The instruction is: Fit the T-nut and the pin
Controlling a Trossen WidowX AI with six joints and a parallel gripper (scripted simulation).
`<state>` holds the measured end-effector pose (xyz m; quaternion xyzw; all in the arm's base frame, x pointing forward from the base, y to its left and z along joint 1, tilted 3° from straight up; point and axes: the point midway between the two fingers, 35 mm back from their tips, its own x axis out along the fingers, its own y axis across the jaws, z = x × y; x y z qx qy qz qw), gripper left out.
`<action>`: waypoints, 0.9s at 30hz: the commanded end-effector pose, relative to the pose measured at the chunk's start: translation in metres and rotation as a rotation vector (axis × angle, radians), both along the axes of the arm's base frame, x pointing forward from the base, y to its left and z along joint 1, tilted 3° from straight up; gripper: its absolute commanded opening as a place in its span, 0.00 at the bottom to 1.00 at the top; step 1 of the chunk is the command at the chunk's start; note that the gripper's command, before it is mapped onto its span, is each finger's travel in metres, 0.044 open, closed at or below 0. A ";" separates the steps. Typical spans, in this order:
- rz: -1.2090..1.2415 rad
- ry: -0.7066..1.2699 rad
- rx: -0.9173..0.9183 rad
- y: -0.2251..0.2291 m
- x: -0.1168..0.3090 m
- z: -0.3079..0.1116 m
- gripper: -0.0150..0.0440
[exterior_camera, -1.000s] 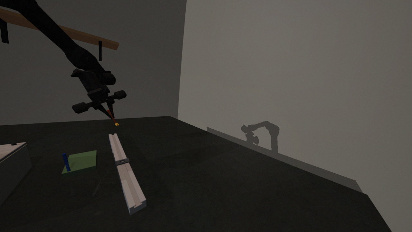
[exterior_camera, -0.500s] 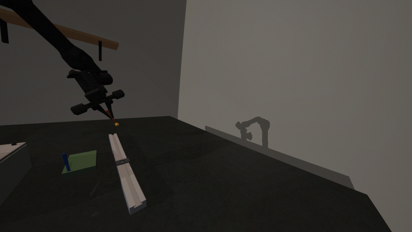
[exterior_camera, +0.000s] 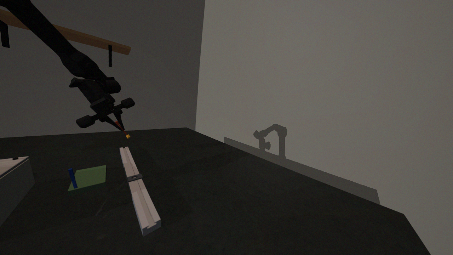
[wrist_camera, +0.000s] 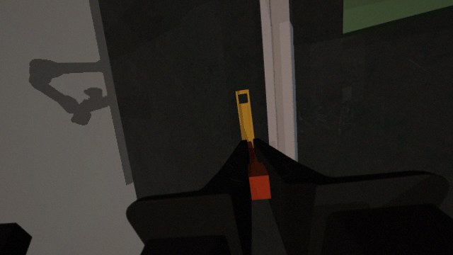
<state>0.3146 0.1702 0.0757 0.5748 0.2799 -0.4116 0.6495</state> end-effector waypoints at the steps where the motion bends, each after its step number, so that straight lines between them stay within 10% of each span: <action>1: -0.007 -0.015 0.000 -0.002 -0.002 0.000 0.00; 27: -0.016 -0.106 0.013 -0.003 -0.009 -0.002 0.00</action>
